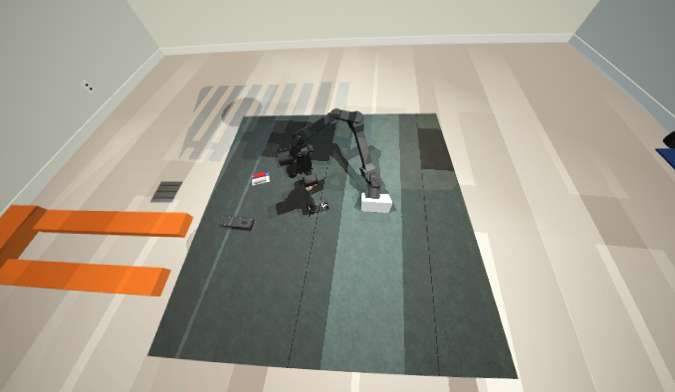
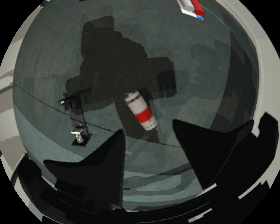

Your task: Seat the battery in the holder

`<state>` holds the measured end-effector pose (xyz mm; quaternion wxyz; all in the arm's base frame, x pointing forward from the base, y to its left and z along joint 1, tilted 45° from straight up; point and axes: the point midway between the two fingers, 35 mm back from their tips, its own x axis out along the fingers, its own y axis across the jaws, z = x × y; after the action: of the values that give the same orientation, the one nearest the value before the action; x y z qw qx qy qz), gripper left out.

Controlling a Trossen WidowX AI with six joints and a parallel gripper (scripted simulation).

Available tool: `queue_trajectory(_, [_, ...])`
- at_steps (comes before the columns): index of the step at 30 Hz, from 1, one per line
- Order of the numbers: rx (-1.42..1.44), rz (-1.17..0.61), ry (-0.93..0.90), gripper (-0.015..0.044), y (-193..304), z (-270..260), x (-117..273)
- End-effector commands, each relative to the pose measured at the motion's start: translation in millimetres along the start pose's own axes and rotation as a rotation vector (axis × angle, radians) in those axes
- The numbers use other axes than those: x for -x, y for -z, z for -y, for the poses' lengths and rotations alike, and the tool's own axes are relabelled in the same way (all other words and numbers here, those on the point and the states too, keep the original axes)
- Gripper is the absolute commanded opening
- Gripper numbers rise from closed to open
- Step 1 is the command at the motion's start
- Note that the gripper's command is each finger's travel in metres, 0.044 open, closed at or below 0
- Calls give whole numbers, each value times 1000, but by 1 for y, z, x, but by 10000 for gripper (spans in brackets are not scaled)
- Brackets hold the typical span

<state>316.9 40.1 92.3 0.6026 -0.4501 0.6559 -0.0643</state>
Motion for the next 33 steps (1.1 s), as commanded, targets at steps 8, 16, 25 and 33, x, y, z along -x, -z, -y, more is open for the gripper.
queue_trajectory(8, [389,-38,2,249,3,-3,-26])
queue_trajectory(16, [389,-38,2,249,3,-3,-27])
queue_trajectory(25, [389,-37,2,249,3,-3,-41])
queue_trajectory(33, [389,-37,2,249,3,-3,-54])
